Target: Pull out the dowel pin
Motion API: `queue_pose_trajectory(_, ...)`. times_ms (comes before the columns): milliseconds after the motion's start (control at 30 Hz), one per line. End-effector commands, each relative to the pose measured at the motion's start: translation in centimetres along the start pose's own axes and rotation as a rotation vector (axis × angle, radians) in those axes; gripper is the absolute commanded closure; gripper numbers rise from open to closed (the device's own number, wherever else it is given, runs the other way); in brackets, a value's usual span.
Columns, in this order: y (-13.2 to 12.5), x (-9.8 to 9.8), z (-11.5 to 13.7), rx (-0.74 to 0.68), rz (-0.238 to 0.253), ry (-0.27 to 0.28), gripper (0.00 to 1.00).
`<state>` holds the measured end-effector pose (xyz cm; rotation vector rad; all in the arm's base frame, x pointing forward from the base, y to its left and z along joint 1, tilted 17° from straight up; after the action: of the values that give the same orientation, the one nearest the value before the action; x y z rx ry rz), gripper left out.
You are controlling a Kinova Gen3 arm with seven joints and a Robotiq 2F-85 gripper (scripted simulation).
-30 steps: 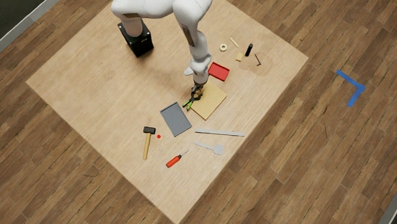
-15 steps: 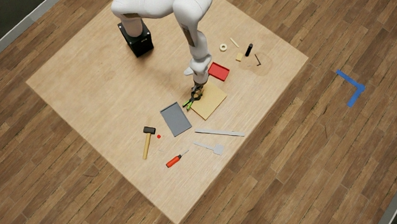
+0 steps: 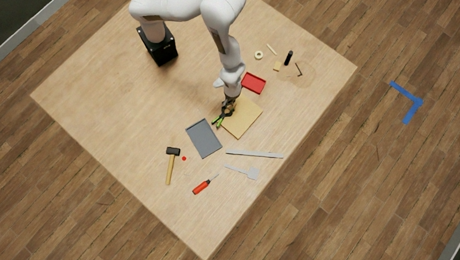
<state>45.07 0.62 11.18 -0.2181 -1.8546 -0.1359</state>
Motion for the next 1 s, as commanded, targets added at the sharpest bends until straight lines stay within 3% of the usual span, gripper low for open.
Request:
queue_pose_trajectory(0,-0.1,0.2,0.2,-0.011,0.004,0.004,0.9)
queue_pose_trajectory(733,0.0,0.1,0.2,-0.011,0.004,0.005,0.9)
queue_pose_trajectory(967,1.3,-0.1,0.1,-0.017,0.005,0.007,0.9)
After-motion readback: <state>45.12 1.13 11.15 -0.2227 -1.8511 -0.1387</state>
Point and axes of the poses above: the point where the finger pads meet when closed, its own x axis back along the fingers, its own y axis across the jaws, z = x × y, the point moved 10 cm from there along x, back along the fingers, and after that the axes turned 12 degrees about -x, right-handed, at the moved point
